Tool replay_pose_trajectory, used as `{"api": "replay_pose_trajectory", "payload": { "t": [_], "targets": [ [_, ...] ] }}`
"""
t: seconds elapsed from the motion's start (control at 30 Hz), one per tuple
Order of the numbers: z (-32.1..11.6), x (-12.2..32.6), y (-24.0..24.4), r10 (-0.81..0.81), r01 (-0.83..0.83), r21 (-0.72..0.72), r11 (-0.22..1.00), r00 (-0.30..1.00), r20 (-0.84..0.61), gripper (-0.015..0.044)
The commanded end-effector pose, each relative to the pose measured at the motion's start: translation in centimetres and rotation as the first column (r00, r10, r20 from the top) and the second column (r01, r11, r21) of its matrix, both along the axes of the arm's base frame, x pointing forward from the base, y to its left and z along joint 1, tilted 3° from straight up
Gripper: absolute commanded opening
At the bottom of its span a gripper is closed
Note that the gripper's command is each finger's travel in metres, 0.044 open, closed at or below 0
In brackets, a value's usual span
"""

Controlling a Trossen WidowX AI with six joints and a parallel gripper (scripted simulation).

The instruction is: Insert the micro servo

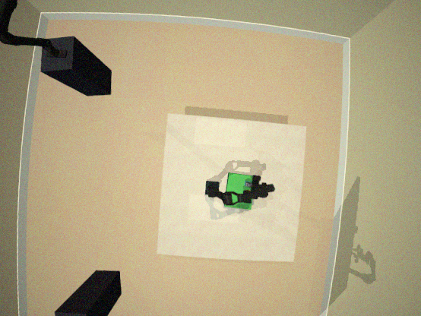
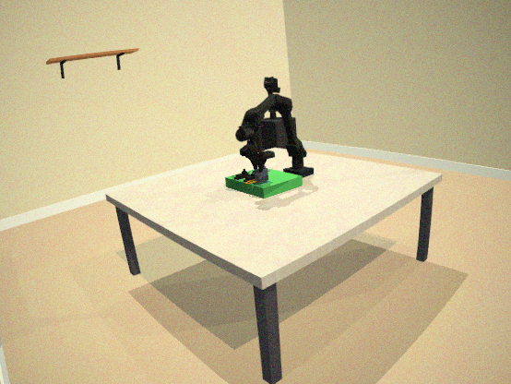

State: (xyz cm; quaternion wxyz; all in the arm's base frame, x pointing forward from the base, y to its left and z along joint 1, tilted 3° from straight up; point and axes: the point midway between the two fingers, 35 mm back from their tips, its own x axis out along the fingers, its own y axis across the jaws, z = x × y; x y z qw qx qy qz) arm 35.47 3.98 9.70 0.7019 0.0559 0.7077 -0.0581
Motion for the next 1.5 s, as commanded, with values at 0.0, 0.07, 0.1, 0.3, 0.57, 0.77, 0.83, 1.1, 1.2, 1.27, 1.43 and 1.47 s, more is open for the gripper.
{"api": "replay_pose_trajectory", "payload": {
  "t": [0.0, 0.07, 0.1, 0.3, 0.57, 0.77, 0.83, 1.1, 1.2, 1.27, 1.43, 1.47],
  "targets": [
    [-0.4, 0.0, 0.0, 0.004, -0.004, -0.002, 1.000, 1.000, -0.002, 0.0000],
    [-0.6, 0.0, 0.0, 0.004, -0.004, -0.002, 1.000, 1.000, -0.002, 0.0000],
    [-0.6, 0.0, 0.0, 0.004, -0.004, -0.002, 1.000, 1.000, -0.002, 0.0000],
    [-1.0, 0.0, -0.1, 0.004, -0.004, -0.002, 1.000, 1.000, -0.002, 0.0000],
    [-1.6, -0.1, -0.1, 0.004, -0.004, -0.002, 1.000, 1.000, -0.002, 0.0000],
    [-2.0, -0.1, -0.1, 0.004, -0.004, -0.002, 1.000, 1.000, -0.002, 0.0000],
    [-2.1, -0.1, -0.1, 0.004, -0.004, -0.002, 1.000, 1.000, -0.002, 0.0000],
    [-2.6, -0.1, -0.1, 0.004, -0.004, -0.002, 1.000, 1.000, -0.002, 0.0000],
    [-2.8, -0.1, -0.1, 0.004, -0.004, -0.002, 1.000, 1.000, -0.002, 0.0000],
    [-3.0, -0.1, -0.1, 0.004, -0.004, -0.002, 1.000, 1.000, -0.002, 0.0000],
    [-3.3, -0.1, -0.1, 0.004, -0.004, -0.002, 1.000, 1.000, -0.002, 0.0000],
    [-3.4, -0.1, -0.1, 0.004, -0.004, -0.002, 1.000, 1.000, -0.002, 0.0000]
  ]
}}
